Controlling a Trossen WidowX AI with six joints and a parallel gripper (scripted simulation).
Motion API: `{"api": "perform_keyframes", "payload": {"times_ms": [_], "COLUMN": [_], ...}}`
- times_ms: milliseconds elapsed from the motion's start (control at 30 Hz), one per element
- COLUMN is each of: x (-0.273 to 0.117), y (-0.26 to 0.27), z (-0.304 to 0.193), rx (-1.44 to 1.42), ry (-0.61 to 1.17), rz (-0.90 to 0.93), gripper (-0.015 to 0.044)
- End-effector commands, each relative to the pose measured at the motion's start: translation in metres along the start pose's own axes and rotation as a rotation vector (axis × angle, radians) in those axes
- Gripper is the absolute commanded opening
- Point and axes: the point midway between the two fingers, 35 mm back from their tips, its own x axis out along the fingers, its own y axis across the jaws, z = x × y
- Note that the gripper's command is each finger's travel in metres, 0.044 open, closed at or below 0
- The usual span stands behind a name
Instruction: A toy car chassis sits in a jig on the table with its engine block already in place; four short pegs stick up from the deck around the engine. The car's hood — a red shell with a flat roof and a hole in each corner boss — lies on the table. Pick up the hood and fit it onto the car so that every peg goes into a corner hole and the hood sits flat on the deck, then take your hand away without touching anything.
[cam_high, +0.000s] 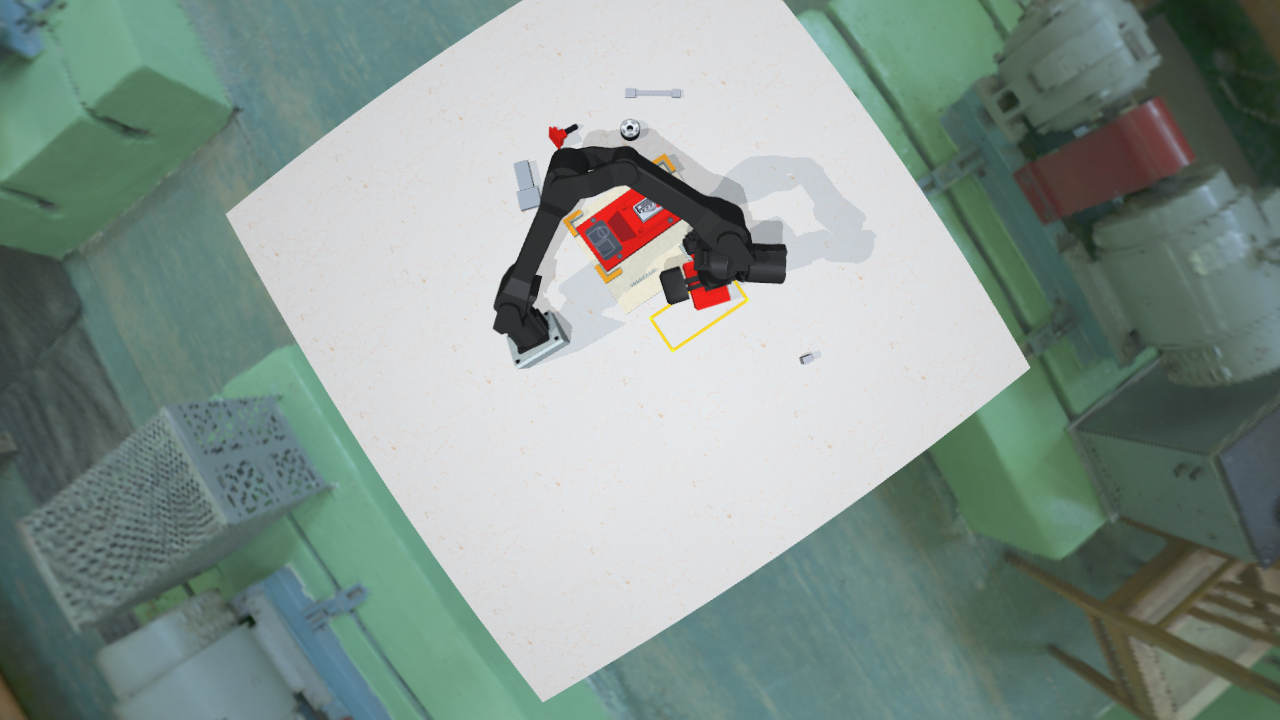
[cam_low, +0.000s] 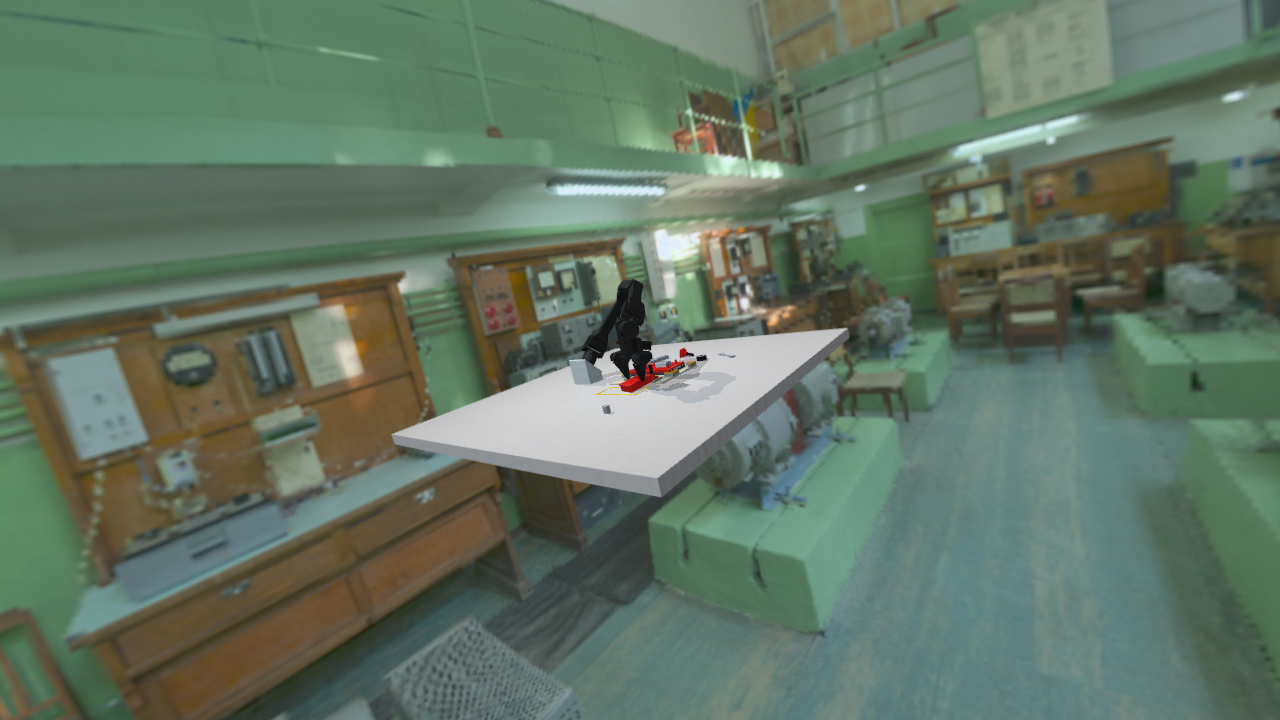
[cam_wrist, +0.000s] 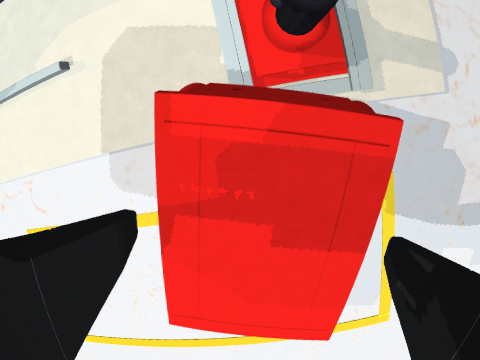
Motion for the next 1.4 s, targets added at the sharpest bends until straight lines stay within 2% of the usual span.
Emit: {"api": "perform_keyframes", "payload": {"times_ms": [0, 767, 867, 1200, 1367], "x": [0.002, 0.013, 0.012, 0.012, 0.009], "y": [0.0, 0.0, 0.0, 0.0, 0.0], "z": [0.0, 0.0, 0.0, 0.0, 0.0], "rx": [0.004, 0.004, 0.0, 0.0, 0.001], "ry": [-0.004, -0.004, -0.001, -0.001, 0.0], "rz": [-0.002, -0.002, 0.0, 0.0, 0.001], "gripper": [0.044, 0.044, 0.0361, 0.0295, 0.0163]}}
